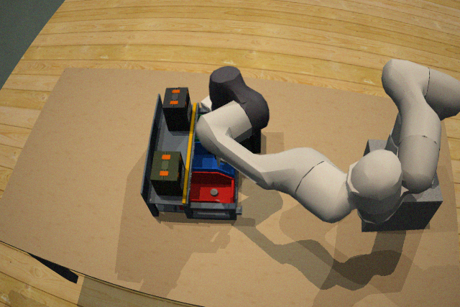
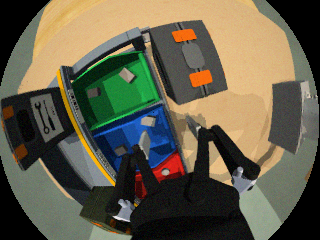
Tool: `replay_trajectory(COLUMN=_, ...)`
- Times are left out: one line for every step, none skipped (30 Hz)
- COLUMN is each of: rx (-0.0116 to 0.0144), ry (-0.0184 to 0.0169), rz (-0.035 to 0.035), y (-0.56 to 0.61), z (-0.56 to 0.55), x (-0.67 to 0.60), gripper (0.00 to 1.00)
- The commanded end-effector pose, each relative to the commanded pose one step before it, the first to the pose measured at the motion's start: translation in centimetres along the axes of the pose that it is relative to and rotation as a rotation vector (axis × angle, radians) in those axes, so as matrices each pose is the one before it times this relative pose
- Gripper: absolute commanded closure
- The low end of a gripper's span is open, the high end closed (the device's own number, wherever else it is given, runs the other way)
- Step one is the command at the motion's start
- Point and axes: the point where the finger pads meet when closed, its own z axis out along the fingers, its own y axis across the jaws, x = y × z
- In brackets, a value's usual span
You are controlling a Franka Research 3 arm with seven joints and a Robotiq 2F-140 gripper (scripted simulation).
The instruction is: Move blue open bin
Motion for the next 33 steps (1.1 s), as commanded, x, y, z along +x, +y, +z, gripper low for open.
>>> replay_trajectory(rx=0.00259, ry=0.00174, rz=-0.00442, y=-0.111, z=-0.155, x=0.131, gripper=0.43)
replay_trajectory(rx=0.00059, ry=0.00042, rz=-0.00111, y=-0.025, z=-0.036, x=0.032, gripper=0.43)
replay_trajectory(rx=0.0, ry=0.0, rz=0.0, y=0.0, z=0.0, x=0.0, gripper=0.43)
replay_trajectory(rx=0.0, ry=0.0, rz=0.0, y=0.0, z=0.0, x=0.0, gripper=0.43)
replay_trajectory(rx=0.0, ry=0.0, rz=0.0, y=0.0, z=0.0, x=0.0, gripper=0.43)
replay_trajectory(rx=0.0, ry=0.0, rz=0.0, y=0.0, z=0.0, x=0.0, gripper=0.43)
replay_trajectory(rx=0.0, ry=0.0, rz=0.0, y=0.0, z=0.0, x=0.0, gripper=0.43)
replay_trajectory(rx=0.0, ry=0.0, rz=0.0, y=0.0, z=0.0, x=0.0, gripper=0.43)
replay_trajectory(rx=0.0, ry=0.0, rz=0.0, y=0.0, z=0.0, x=0.0, gripper=0.43)
replay_trajectory(rx=0.0, ry=0.0, rz=0.0, y=0.0, z=0.0, x=0.0, gripper=0.43)
replay_trajectory(rx=0.0, ry=0.0, rz=0.0, y=0.0, z=0.0, x=0.0, gripper=0.43)
replay_trajectory(rx=0.0, ry=0.0, rz=0.0, y=0.0, z=0.0, x=0.0, gripper=0.43)
replay_trajectory(rx=0.0, ry=0.0, rz=0.0, y=0.0, z=0.0, x=0.0, gripper=0.43)
replay_trajectory(rx=0.0, ry=0.0, rz=0.0, y=0.0, z=0.0, x=0.0, gripper=0.43)
replay_trajectory(rx=-0.00121, ry=-0.00127, rz=0.00427, y=0.056, z=0.07, x=-0.116, gripper=0.43)
replay_trajectory(rx=0.0003, ry=0.00032, rz=-0.00107, y=-0.009, z=-0.029, x=0.029, gripper=0.43)
replay_trajectory(rx=0.0003, ry=0.00032, rz=-0.00107, y=-0.009, z=-0.029, x=0.029, gripper=0.43)
replay_trajectory(rx=0.0003, ry=0.00032, rz=-0.00107, y=-0.009, z=-0.029, x=0.029, gripper=0.43)
replay_trajectory(rx=0.0003, ry=0.00032, rz=-0.00107, y=-0.009, z=-0.029, x=0.029, gripper=0.43)
replay_trajectory(rx=0.0, ry=0.0, rz=0.0, y=0.0, z=0.0, x=0.0, gripper=0.43)
replay_trajectory(rx=0.0, ry=0.0, rz=0.0, y=0.0, z=0.0, x=0.0, gripper=0.43)
replay_trajectory(rx=0.0, ry=0.0, rz=0.0, y=0.0, z=0.0, x=0.0, gripper=0.43)
replay_trajectory(rx=0.0, ry=0.0, rz=0.0, y=0.0, z=0.0, x=0.0, gripper=0.43)
replay_trajectory(rx=0.0, ry=0.0, rz=0.0, y=0.0, z=0.0, x=0.0, gripper=0.43)
replay_trajectory(rx=0.0, ry=0.0, rz=0.0, y=0.0, z=0.0, x=0.0, gripper=0.43)
replay_trajectory(rx=0.0, ry=0.0, rz=0.0, y=0.0, z=0.0, x=0.0, gripper=0.43)
replay_trajectory(rx=0.0, ry=0.0, rz=0.0, y=0.0, z=0.0, x=0.0, gripper=0.43)
replay_trajectory(rx=0.0, ry=0.0, rz=0.0, y=0.0, z=0.0, x=0.0, gripper=0.43)
replay_trajectory(rx=0.0, ry=0.0, rz=0.0, y=0.0, z=0.0, x=0.0, gripper=0.43)
replay_trajectory(rx=0.0, ry=0.0, rz=0.0, y=0.0, z=0.0, x=0.0, gripper=0.43)
replay_trajectory(rx=0.0, ry=0.0, rz=0.0, y=0.0, z=0.0, x=0.0, gripper=0.43)
replay_trajectory(rx=-0.00091, ry=-0.00137, rz=0.00508, y=0.017, z=0.113, x=-0.137, gripper=1.0)
replay_trajectory(rx=0.0, ry=0.0, rz=0.0, y=0.0, z=0.0, x=0.0, gripper=1.0)
